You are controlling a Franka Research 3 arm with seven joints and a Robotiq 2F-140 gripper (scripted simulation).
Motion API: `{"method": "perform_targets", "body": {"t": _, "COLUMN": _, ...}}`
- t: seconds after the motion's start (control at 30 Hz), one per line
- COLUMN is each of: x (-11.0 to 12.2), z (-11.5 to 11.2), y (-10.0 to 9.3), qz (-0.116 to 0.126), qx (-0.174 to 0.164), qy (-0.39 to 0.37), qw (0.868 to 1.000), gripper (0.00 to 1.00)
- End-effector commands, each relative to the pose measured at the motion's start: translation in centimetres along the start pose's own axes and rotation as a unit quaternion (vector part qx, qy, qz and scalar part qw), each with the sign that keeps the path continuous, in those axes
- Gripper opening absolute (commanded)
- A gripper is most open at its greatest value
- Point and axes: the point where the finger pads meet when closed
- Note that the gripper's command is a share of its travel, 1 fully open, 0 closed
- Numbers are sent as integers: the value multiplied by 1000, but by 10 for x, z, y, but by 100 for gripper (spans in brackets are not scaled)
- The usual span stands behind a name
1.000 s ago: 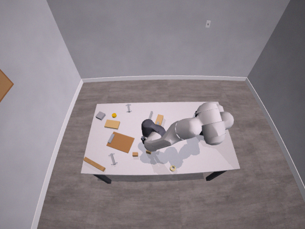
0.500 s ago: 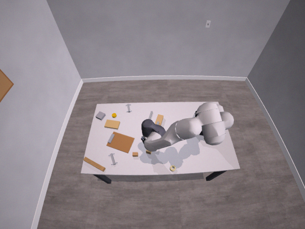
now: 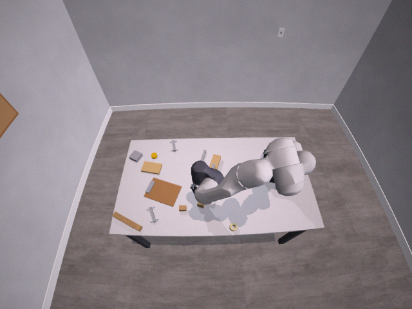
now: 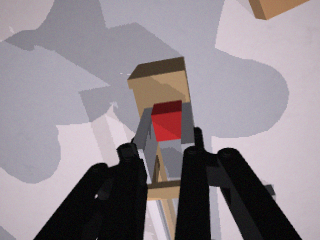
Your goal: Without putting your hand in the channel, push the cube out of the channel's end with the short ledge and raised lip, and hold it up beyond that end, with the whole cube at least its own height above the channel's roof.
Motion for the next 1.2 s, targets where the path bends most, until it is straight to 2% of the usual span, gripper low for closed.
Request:
{"method": "perform_targets", "body": {"t": 0.0, "x": 0, "z": 1, "y": 1, "qz": 0, "qx": 1, "qy": -3, "qw": 1000, "gripper": 0}}
{"method": "perform_targets", "body": {"t": 0.63, "x": 0, "z": 1, "y": -3, "qz": 0, "qx": 1, "qy": -3, "qw": 1000, "gripper": 0}}
{"method": "perform_targets", "body": {"t": 0.77, "x": 0, "z": 1, "y": -20, "qz": 0, "qx": 1, "qy": -3, "qw": 1000, "gripper": 0}}
{"method": "perform_targets", "body": {"t": 1.03, "x": 0, "z": 1, "y": -72, "qz": 0, "qx": 1, "qy": -3, "qw": 1000, "gripper": 0}}
{"method": "perform_targets", "body": {"t": 1.17, "x": 0, "z": 1, "y": -78, "qz": 0, "qx": 1, "qy": -3, "qw": 1000, "gripper": 0}}
Point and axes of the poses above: the point where the finger pads meet when closed, its own y axis out along the fingers, its own x axis across the jaws, z = x × y, and after that the axes turned 12 degrees about y, right-handed
